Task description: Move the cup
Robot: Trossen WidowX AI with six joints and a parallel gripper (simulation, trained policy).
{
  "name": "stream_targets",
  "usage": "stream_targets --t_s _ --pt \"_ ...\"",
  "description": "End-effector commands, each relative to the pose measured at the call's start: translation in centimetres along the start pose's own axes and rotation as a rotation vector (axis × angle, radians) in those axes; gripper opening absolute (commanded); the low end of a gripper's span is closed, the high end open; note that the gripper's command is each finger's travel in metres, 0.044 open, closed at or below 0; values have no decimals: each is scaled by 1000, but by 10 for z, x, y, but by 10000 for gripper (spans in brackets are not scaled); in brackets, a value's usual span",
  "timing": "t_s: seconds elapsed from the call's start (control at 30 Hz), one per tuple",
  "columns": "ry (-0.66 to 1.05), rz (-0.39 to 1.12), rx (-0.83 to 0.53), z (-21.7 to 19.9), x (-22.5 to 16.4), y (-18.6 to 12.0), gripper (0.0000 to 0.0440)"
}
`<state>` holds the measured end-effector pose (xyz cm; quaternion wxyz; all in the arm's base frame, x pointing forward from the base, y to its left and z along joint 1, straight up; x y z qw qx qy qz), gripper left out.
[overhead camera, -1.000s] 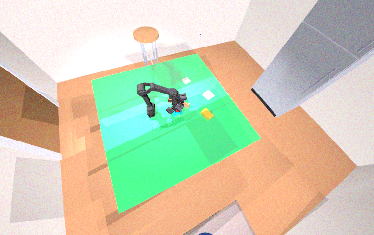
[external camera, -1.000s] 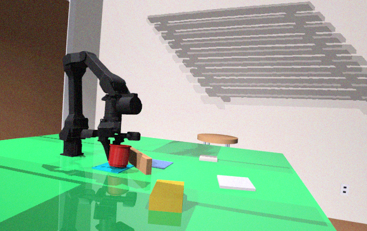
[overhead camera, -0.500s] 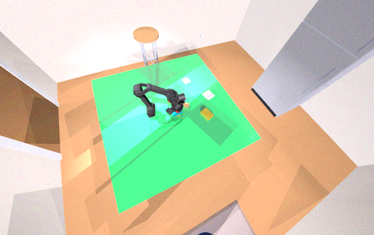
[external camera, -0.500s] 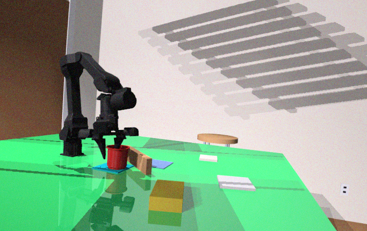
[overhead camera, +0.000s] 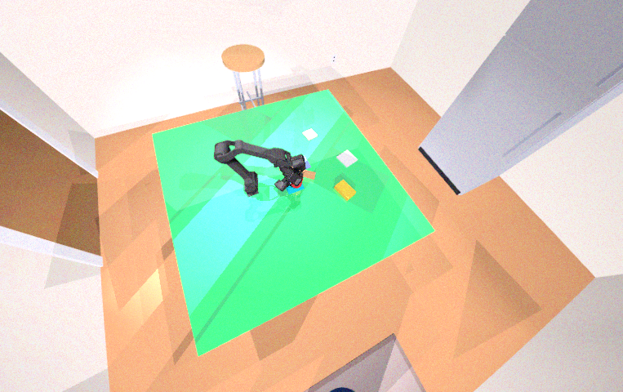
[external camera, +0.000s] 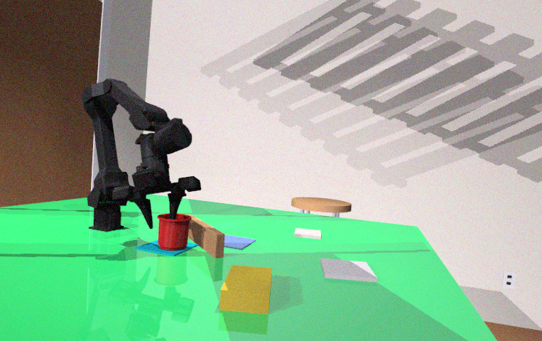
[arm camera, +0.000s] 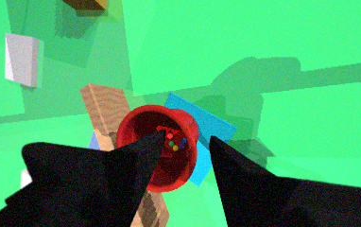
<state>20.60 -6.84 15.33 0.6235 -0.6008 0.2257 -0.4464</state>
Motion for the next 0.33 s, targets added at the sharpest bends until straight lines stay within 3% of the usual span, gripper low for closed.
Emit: stream_targets --t_s 0.0,0.3 --pt "-2 -16 25 -3 -2 -5 243" --pt "7 -61 67 -8 -1 -21 296"
Point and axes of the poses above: the point midway between the two fingers, 35 mm back from their tips, its own y axis out along the fingers, its own z axis across the jaws, x = y × z, the point moved 7 cm from there along -y, back along the fingers, and after that the axes turned 13 degrees about -y, right-handed, at the moved point
